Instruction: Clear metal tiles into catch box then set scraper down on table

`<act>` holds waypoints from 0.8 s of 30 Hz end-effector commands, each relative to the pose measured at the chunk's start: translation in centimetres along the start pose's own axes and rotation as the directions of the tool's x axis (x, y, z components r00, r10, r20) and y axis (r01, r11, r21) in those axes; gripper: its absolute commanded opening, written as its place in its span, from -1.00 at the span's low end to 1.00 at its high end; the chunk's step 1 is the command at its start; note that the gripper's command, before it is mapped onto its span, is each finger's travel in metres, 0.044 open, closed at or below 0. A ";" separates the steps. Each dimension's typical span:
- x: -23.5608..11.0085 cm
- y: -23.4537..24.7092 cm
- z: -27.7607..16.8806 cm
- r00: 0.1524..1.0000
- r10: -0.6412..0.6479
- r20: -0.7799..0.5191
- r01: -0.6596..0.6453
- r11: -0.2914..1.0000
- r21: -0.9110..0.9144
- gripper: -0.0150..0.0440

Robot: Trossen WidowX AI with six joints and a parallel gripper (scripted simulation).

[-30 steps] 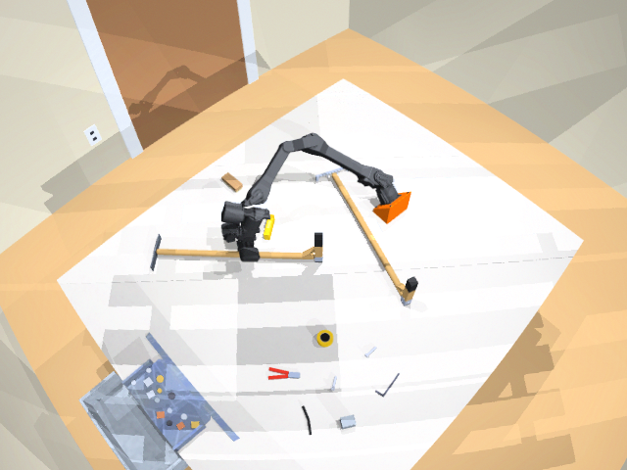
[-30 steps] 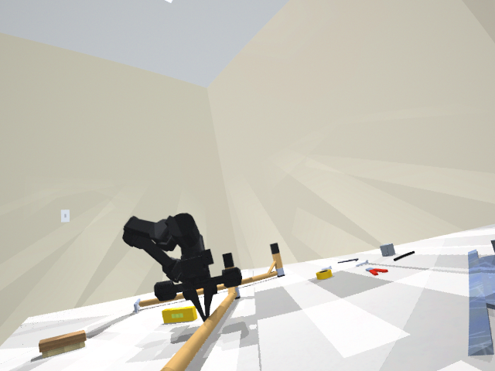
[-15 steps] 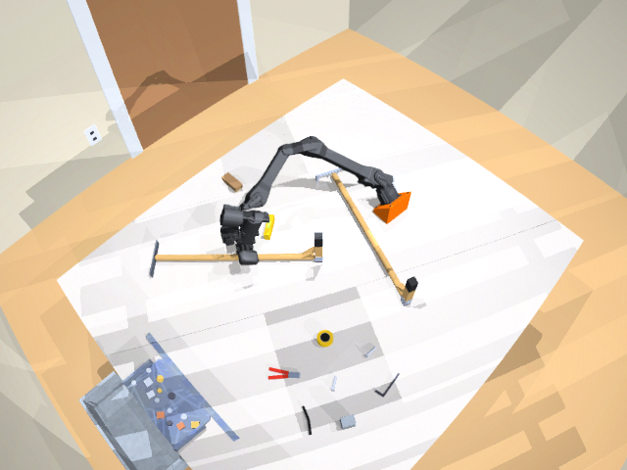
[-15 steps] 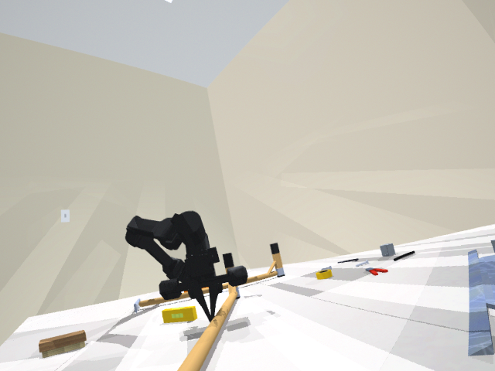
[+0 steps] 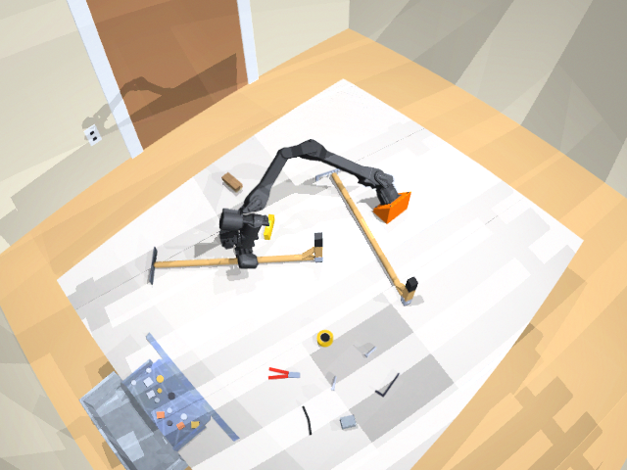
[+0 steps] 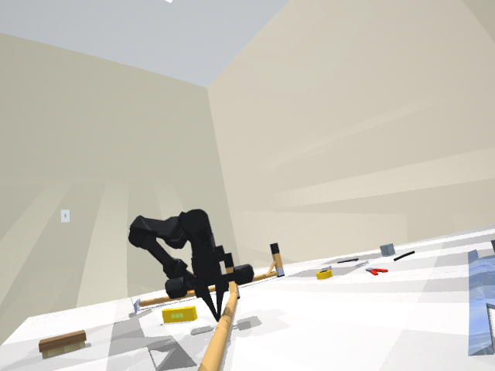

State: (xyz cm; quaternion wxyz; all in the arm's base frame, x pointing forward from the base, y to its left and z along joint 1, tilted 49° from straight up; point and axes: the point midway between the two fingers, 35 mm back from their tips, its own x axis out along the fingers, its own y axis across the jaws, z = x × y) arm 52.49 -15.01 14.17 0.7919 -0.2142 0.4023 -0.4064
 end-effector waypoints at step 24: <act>0.5 2.9 0.3 1.000 0.002 -0.003 -0.002 1.000 0.000 -0.49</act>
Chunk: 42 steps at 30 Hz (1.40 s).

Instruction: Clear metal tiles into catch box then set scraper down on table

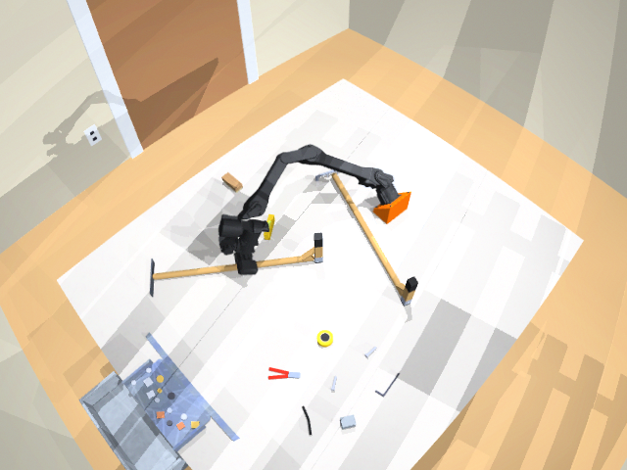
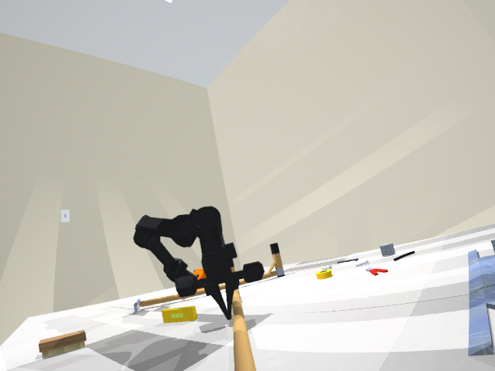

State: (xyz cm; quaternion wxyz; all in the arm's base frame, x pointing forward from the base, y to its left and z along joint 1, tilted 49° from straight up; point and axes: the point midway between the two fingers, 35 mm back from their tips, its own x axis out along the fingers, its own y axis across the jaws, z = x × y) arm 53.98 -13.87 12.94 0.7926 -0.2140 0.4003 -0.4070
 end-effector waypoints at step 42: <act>-9.4 0.1 4.0 1.000 0.004 -0.001 -0.005 1.000 -0.010 -0.49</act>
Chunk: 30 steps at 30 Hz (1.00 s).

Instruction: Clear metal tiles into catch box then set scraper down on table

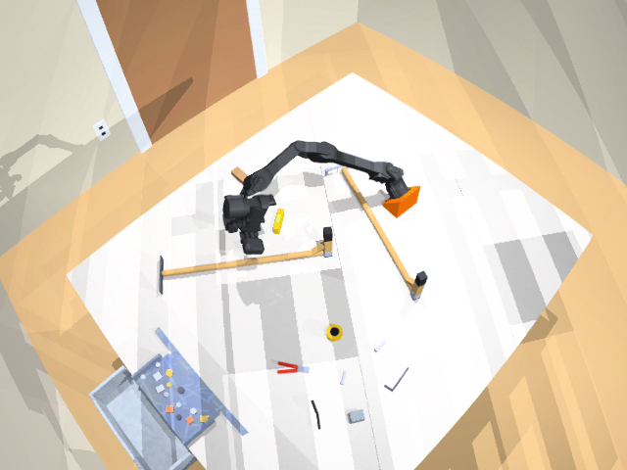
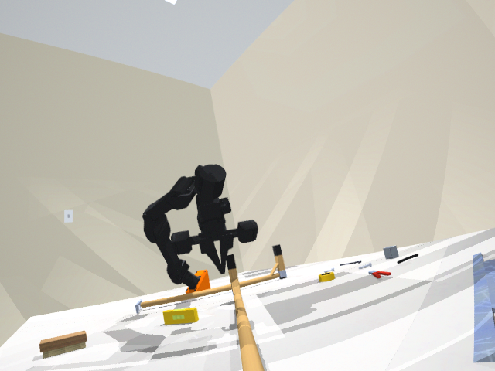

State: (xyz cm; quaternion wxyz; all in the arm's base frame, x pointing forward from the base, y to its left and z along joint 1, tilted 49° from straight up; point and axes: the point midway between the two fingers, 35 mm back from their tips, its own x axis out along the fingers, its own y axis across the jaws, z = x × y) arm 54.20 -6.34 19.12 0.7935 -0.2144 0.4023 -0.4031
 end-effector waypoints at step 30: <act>-3.2 -3.5 0.2 0.999 0.039 -0.005 -0.039 0.987 -0.156 -0.49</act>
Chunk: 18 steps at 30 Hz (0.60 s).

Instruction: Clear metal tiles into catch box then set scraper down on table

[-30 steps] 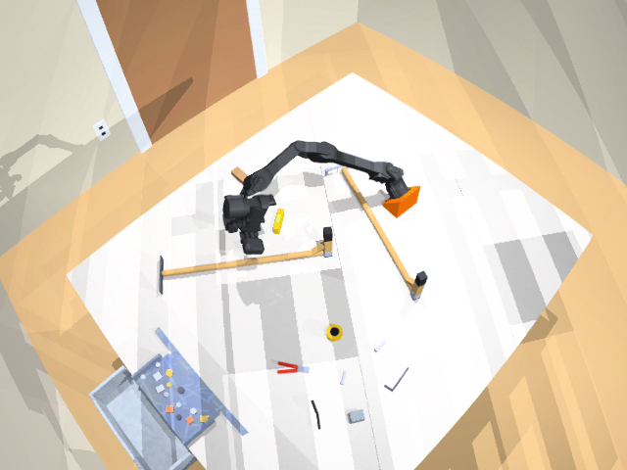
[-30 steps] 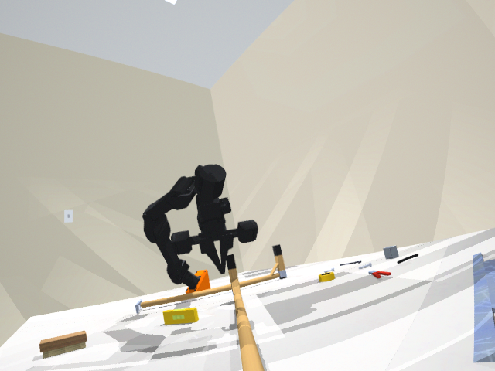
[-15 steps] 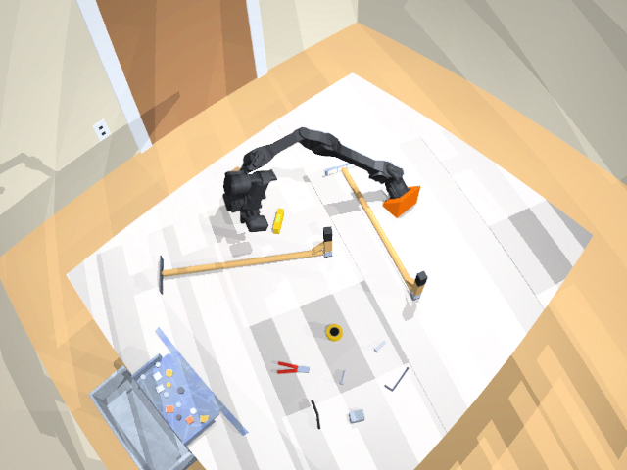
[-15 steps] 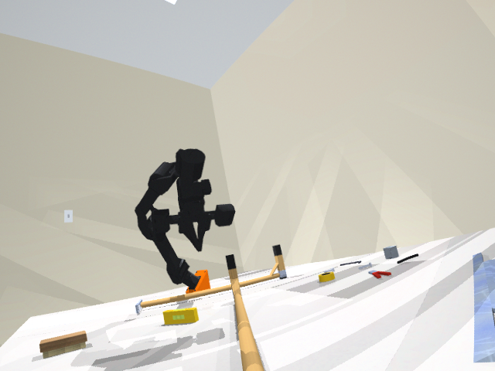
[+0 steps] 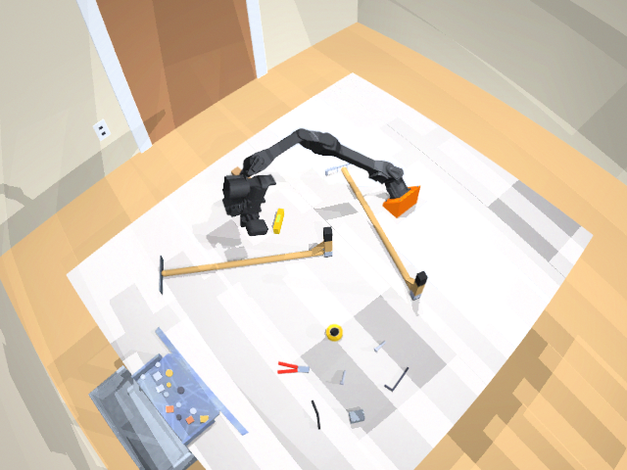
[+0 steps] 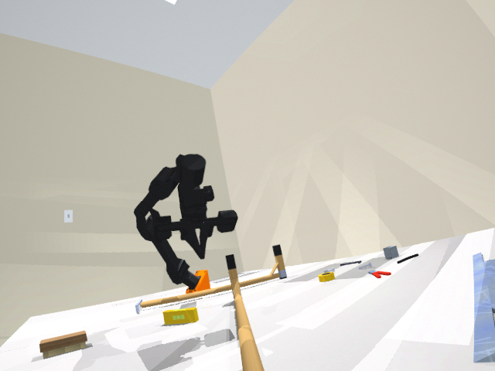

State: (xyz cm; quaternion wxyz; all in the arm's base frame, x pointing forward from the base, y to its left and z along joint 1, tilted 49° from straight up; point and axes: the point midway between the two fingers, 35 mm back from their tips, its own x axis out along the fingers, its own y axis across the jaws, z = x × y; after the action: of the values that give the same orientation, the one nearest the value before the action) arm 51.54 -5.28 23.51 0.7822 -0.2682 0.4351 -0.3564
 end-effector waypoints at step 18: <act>3.8 0.3 -1.1 1.000 0.006 -0.009 -0.006 1.000 0.019 -0.49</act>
State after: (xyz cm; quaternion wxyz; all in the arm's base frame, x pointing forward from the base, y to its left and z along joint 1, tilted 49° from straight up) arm 52.14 -7.71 21.30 0.7837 -0.2587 0.4346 -0.3606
